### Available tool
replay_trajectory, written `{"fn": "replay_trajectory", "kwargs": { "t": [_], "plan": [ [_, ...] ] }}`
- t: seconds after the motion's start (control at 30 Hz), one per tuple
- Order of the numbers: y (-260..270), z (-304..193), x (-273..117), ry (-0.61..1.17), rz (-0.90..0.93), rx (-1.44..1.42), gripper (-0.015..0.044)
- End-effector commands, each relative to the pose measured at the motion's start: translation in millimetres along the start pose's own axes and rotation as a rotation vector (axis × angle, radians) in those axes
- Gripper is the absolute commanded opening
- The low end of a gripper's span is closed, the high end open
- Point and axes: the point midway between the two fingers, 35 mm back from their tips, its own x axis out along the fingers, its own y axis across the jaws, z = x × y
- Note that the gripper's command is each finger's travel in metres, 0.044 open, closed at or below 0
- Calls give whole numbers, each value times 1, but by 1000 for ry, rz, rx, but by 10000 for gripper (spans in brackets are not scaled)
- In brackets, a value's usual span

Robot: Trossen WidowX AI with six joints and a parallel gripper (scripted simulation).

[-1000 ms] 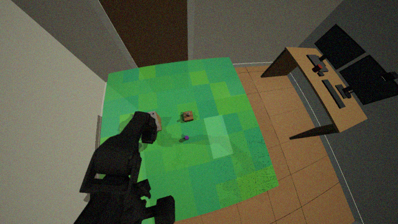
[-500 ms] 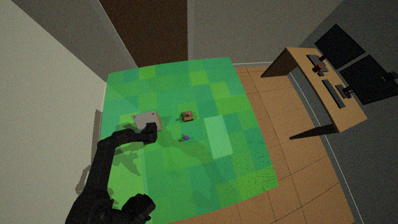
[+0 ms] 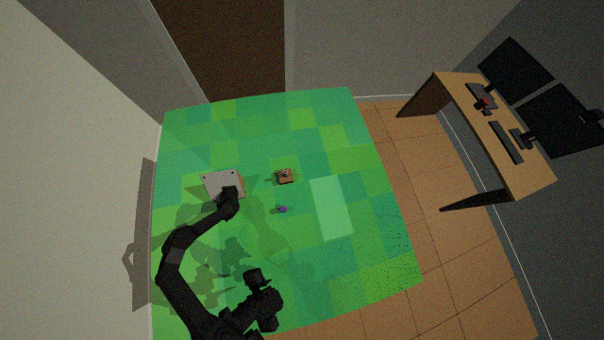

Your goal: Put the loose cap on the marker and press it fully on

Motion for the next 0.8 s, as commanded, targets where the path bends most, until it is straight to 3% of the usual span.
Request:
{"fn": "replay_trajectory", "kwargs": {
  "t": [0.0,0.33,0.57,0.77],
  "plan": [
    [41,30,52,71,194,155,240],
    [146,80,102,342,301,302,240],
    [221,99,107,464,136,327,240],
    [270,110,104,430,-51,337,240]
  ]
}}
